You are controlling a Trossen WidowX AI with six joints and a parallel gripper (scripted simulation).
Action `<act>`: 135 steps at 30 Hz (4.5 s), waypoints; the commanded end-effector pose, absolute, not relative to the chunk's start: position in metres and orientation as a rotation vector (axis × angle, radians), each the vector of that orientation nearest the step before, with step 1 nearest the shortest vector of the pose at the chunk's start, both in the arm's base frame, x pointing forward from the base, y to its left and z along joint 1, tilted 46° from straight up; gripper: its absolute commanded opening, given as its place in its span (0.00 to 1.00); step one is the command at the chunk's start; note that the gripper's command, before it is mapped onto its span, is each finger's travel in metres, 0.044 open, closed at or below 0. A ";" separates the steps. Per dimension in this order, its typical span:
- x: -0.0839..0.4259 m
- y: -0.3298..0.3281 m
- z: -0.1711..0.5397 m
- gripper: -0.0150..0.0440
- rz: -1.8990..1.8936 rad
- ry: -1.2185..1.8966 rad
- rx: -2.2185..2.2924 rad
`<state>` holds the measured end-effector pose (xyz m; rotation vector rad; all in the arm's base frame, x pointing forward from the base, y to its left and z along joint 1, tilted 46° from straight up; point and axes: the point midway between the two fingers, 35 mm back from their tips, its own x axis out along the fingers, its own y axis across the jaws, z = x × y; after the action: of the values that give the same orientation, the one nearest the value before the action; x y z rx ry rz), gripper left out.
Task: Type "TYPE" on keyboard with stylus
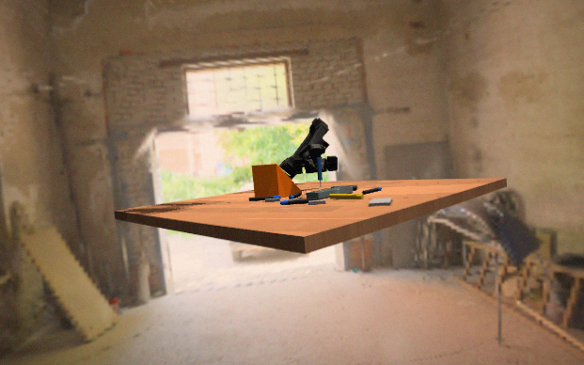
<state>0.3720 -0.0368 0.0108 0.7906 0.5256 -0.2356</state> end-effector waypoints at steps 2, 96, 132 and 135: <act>0.372 -0.038 0.015 0.39 -0.225 0.530 0.788; 0.347 0.095 0.105 0.39 -0.215 0.528 0.808; 0.351 0.072 0.127 0.39 -0.216 0.527 0.806; 0.351 0.072 0.128 0.39 -0.216 0.527 0.806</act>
<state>0.3514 0.0737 0.1236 0.8094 0.5215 -0.2263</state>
